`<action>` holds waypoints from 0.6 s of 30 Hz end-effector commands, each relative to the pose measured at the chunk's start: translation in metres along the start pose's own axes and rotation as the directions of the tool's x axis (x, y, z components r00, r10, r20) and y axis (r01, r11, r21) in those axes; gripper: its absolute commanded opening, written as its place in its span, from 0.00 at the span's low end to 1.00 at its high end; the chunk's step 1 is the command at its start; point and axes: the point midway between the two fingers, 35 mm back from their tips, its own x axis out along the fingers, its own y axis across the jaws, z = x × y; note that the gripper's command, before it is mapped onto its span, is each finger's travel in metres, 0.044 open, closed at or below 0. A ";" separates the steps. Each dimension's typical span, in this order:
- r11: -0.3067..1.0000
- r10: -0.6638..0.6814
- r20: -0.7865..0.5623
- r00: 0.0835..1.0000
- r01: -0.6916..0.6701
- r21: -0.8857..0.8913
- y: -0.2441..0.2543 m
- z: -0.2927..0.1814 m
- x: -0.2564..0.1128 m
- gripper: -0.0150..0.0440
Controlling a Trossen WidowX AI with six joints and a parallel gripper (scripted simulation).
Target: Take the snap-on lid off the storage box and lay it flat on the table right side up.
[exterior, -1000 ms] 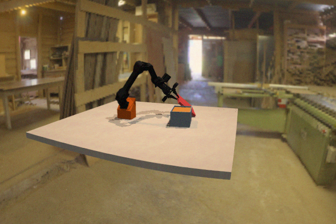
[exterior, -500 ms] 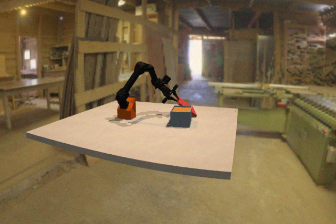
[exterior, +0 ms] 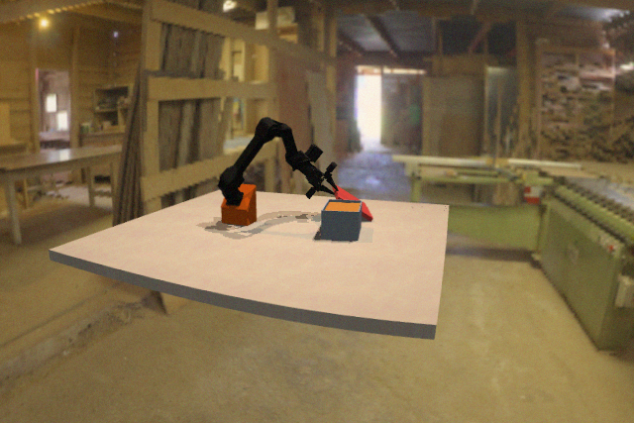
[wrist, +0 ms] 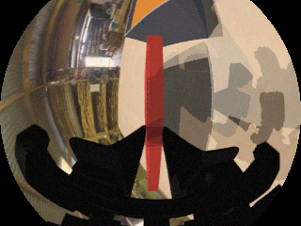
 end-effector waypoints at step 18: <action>0.999 -0.033 0.010 0.999 0.033 -0.005 -0.024 0.006 0.018 0.25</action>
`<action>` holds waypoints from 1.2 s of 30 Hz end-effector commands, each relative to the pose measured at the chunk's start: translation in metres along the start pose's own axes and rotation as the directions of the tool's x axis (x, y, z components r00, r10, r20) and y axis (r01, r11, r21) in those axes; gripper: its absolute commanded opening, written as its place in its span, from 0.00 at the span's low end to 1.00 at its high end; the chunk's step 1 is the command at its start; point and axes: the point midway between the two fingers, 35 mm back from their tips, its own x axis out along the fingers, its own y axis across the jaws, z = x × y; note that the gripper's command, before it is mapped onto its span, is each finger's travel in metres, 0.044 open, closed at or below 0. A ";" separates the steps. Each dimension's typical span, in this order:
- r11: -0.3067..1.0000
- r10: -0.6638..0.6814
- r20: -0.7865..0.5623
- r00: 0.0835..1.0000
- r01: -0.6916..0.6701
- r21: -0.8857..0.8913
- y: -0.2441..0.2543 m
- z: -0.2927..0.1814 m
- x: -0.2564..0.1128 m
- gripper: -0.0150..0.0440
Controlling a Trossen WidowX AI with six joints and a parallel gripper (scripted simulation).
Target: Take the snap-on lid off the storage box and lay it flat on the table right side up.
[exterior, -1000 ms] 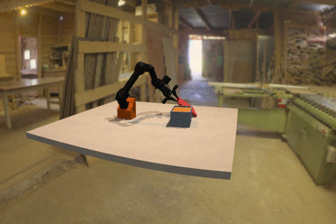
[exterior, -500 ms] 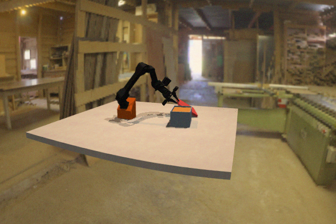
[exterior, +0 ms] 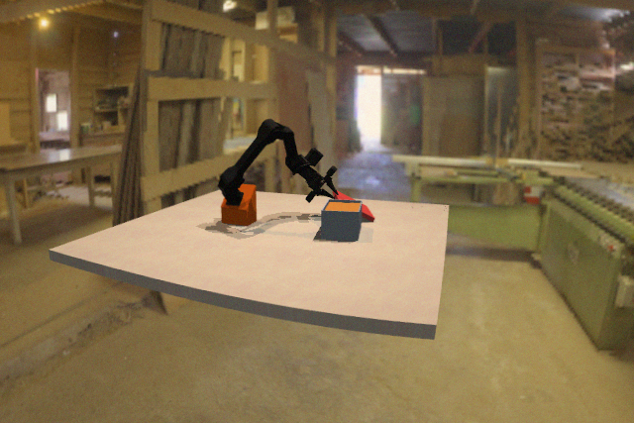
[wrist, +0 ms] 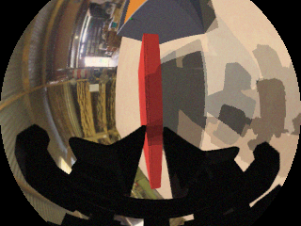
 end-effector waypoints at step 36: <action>1.000 -0.028 0.010 1.000 0.028 -0.004 -0.018 0.003 0.006 0.90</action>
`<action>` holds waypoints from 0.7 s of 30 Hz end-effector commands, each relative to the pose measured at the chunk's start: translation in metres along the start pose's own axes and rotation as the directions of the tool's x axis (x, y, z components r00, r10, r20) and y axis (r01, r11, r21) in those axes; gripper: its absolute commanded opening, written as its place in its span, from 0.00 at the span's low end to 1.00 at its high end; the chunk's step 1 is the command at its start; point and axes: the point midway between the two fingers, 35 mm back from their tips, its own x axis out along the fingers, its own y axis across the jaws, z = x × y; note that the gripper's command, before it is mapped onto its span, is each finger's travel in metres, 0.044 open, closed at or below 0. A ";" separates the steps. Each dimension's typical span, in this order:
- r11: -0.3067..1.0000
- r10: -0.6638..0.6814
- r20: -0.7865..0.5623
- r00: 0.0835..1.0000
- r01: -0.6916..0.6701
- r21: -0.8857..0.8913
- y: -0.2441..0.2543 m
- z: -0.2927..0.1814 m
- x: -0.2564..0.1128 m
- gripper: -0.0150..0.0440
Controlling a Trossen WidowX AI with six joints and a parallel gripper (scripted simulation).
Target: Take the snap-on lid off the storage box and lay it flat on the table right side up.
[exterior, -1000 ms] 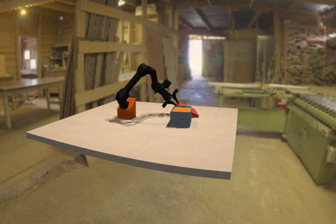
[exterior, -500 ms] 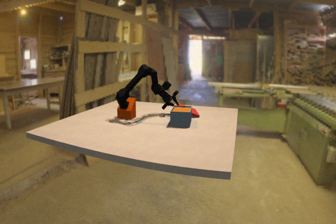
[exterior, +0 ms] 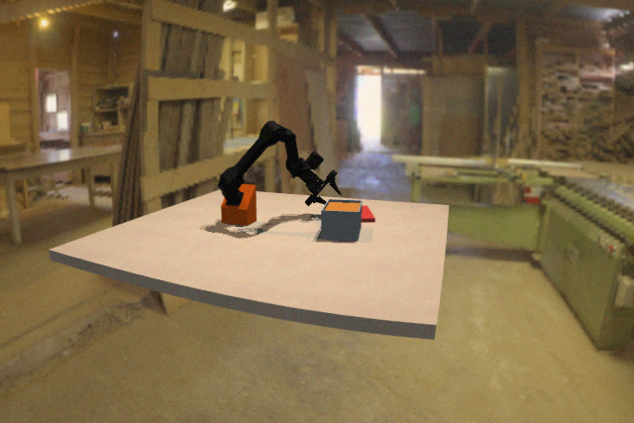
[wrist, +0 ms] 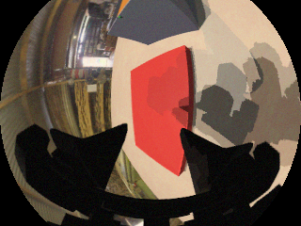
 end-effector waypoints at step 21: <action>1.000 -0.006 0.001 1.000 0.006 -0.001 -0.032 0.000 -0.036 1.00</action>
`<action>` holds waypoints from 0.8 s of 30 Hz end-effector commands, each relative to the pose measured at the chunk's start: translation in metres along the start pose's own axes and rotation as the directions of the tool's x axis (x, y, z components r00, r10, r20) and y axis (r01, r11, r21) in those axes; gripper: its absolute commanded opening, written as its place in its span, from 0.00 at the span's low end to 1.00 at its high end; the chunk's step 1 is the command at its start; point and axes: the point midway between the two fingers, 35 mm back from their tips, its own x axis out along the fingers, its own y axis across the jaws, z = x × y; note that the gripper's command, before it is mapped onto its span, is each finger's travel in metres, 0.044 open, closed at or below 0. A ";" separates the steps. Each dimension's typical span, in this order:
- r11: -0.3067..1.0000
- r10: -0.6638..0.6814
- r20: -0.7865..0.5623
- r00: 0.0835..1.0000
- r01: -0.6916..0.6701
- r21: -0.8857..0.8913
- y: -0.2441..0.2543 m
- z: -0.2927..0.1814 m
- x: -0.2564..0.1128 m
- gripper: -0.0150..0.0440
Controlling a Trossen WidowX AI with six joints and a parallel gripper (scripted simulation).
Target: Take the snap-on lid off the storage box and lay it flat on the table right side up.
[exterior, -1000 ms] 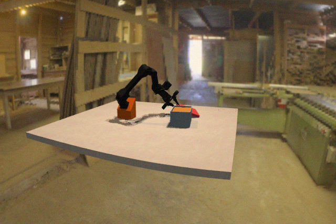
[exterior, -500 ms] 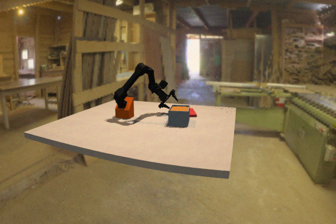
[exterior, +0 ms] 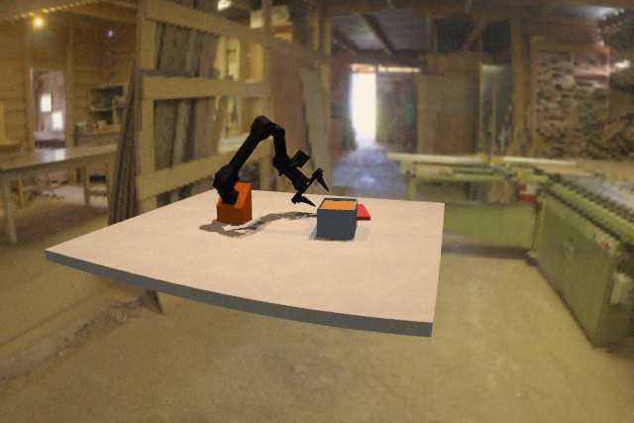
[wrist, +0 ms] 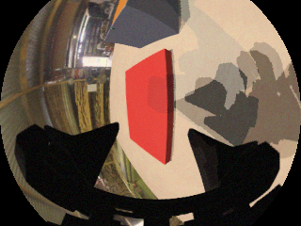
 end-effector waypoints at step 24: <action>1.000 -0.006 0.004 1.000 0.006 0.000 -0.002 -0.001 -0.039 1.00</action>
